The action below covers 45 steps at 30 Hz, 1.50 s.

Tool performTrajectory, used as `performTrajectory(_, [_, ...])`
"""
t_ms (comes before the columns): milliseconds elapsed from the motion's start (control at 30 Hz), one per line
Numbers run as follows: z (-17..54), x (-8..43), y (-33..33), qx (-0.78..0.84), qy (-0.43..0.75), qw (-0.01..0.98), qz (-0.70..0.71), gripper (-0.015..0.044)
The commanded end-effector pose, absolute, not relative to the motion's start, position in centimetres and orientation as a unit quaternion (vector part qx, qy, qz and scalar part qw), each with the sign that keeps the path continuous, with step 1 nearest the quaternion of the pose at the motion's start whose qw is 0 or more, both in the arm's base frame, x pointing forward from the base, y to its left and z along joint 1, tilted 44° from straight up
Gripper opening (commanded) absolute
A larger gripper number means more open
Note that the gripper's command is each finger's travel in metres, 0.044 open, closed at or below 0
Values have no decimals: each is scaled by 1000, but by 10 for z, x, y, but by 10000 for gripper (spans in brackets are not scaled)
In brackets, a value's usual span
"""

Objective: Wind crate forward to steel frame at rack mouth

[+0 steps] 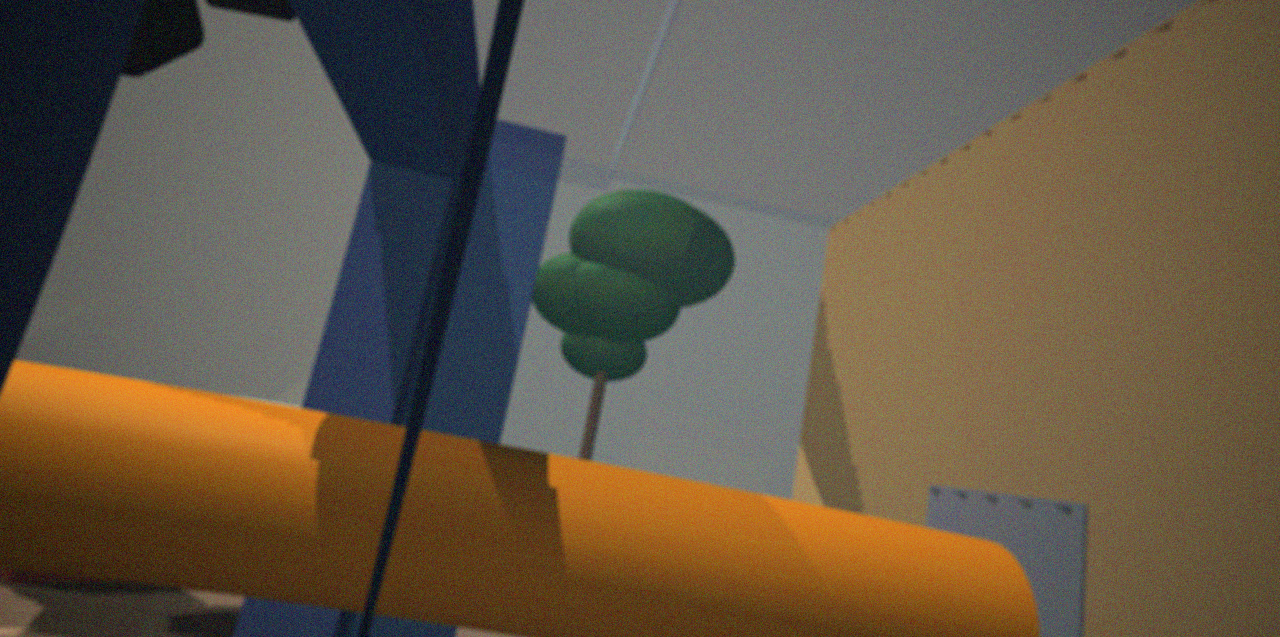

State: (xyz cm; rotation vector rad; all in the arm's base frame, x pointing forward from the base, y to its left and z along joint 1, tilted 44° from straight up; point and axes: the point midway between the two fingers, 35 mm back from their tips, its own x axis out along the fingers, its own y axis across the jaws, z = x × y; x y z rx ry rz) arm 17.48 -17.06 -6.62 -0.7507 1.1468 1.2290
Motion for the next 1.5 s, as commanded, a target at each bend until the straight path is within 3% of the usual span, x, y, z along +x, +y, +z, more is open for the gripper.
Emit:
performTrajectory(0, [-68, 176, -169, -324, 494, 608, 531, 0])
performTrajectory(1467, [-70, 135, -168, -323, 495, 607, 531, 0])
